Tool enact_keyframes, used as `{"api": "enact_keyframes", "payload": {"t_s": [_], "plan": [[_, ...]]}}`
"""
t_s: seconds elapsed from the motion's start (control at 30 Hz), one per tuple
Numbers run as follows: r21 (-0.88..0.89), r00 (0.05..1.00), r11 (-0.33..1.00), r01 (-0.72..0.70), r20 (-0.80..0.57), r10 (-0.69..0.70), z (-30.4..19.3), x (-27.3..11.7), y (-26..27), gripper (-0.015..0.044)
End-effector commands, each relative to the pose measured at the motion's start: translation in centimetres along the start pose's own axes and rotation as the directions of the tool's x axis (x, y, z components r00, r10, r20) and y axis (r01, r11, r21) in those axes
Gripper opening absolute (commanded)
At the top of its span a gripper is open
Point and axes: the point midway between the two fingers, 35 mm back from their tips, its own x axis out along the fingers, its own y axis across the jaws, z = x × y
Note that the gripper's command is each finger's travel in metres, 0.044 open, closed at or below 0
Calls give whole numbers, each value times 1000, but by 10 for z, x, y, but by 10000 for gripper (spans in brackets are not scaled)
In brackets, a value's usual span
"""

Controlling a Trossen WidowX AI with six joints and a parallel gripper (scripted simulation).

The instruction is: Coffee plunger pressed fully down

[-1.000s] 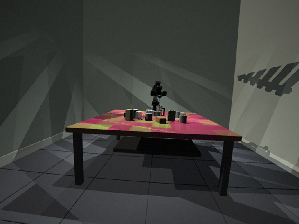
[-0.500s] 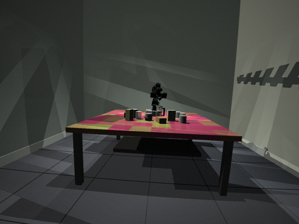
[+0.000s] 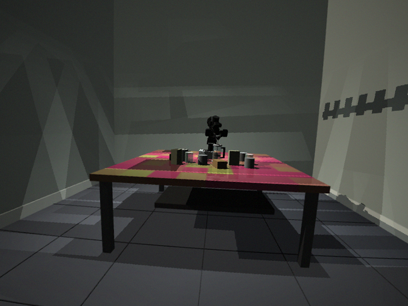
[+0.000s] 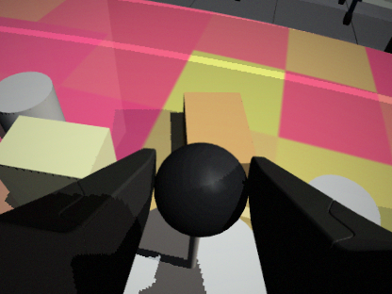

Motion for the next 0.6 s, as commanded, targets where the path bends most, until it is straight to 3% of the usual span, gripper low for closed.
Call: {"api": "enact_keyframes", "payload": {"t_s": [0.0,0.57], "plan": [[11,997,1000,1,-77,0,-29,10,0,124],[11,997,1000,1,-76,0,-22,20,0,124]]}}
